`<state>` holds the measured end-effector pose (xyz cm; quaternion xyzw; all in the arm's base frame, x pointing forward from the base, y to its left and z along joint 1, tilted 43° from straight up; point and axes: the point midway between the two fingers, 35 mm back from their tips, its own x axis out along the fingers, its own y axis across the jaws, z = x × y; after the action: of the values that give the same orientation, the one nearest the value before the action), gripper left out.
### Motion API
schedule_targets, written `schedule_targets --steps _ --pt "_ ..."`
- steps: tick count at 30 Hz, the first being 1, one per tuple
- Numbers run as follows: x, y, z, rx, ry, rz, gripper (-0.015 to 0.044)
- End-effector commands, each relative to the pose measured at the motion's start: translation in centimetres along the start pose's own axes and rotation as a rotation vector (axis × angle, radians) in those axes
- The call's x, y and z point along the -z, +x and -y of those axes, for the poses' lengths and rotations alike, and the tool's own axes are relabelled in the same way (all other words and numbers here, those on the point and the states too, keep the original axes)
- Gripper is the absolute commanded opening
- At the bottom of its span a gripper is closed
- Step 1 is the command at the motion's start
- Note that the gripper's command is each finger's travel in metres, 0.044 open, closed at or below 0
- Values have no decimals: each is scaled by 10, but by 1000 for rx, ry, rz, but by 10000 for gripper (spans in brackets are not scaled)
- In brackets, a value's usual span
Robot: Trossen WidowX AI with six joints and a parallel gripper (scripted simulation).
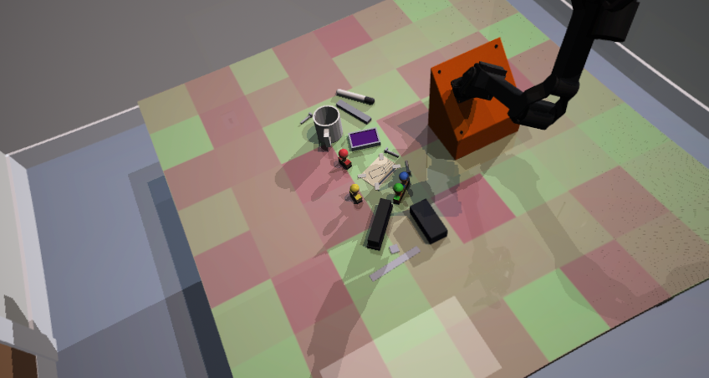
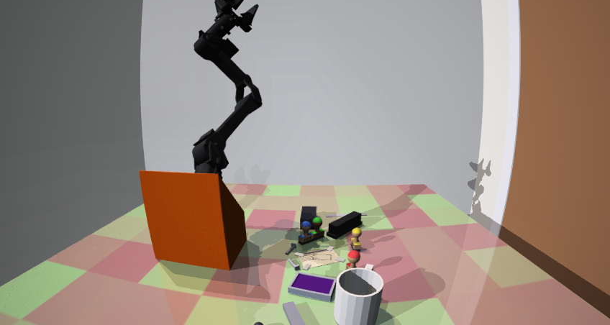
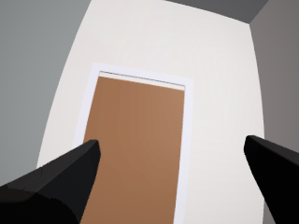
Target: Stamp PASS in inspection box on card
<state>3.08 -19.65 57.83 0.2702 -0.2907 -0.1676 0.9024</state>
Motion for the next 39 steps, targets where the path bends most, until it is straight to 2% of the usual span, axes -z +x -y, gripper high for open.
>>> schedule_targets --steps 1,7,20,30,39 --pt "0 0 0 -2 2 0 374" --pt "0 16 16 -69 78 1 224" --pt "50 85 85 -120 332 -96 224" --pt "148 138 127 -46 519 -274 224" --pt "236 159 134 -27 517 -450 224"
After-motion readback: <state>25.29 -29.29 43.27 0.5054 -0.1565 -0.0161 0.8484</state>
